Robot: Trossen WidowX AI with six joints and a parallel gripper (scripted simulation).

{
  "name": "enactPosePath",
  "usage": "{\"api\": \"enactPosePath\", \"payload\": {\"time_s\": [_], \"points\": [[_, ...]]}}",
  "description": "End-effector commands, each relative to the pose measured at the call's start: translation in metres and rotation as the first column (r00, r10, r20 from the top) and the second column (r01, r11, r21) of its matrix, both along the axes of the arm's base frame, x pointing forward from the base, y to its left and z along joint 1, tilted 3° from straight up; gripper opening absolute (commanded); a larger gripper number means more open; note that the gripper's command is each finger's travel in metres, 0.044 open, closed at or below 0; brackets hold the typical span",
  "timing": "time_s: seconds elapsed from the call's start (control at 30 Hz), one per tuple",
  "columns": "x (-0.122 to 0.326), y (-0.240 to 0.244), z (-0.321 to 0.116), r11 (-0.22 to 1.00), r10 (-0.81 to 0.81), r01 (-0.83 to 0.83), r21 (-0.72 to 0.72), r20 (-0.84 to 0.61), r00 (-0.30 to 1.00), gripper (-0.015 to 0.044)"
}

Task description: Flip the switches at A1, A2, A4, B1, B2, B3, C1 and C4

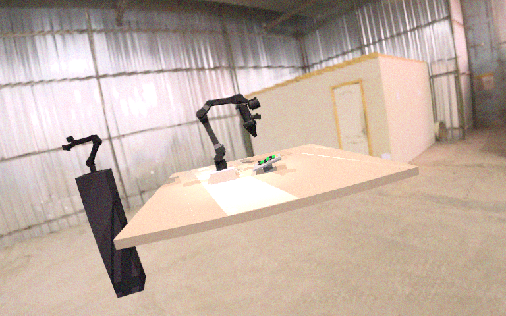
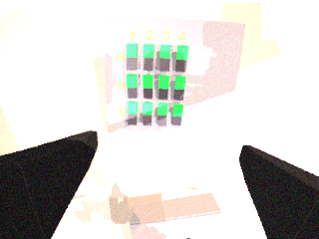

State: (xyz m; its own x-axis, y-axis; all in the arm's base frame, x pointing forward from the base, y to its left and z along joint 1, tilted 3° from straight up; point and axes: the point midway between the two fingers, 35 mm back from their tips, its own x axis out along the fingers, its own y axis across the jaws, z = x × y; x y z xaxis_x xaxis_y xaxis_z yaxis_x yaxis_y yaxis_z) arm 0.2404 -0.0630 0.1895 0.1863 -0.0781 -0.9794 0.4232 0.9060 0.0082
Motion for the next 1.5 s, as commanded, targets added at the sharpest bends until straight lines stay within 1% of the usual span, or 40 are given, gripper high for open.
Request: {"api": "enactPosePath", "payload": {"time_s": [0.0, 0.07, 0.13, 0.2, 0.47, 0.57, 0.6, 0.73, 1.23, 1.47], "points": [[0.003, 0.0, -0.003, 1.0, 0.002, -0.002, 0.0, 0.001, 1.0, 0.0374], [0.023, 0.005, -0.024, 1.0, 0.017, -0.017, 0.005, 0.008, 1.0, 0.0321], [0.049, 0.016, -0.059, 0.999, 0.037, -0.038, 0.013, 0.021, 0.999, 0.0269], [0.063, 0.024, -0.082, 0.999, 0.05, -0.05, 0.018, 0.029, 0.998, 0.0216], [0.065, 0.025, -0.088, 0.998, 0.051, -0.052, 0.018, 0.032, 0.998, 0.0006], [0.071, 0.024, -0.117, 0.999, 0.051, -0.051, 0.009, 0.052, 0.997, 0.0], [0.071, 0.024, -0.12, 0.999, 0.051, -0.051, 0.008, 0.054, 0.997, 0.0], [0.071, 0.024, -0.12, 0.999, 0.051, -0.051, 0.008, 0.054, 0.997, 0.0], [0.076, 0.023, -0.142, 0.999, 0.051, -0.051, 0.008, 0.054, 0.997, 0.0], [0.077, 0.023, -0.143, 0.999, 0.051, -0.051, 0.008, 0.054, 0.997, 0.0]]}}
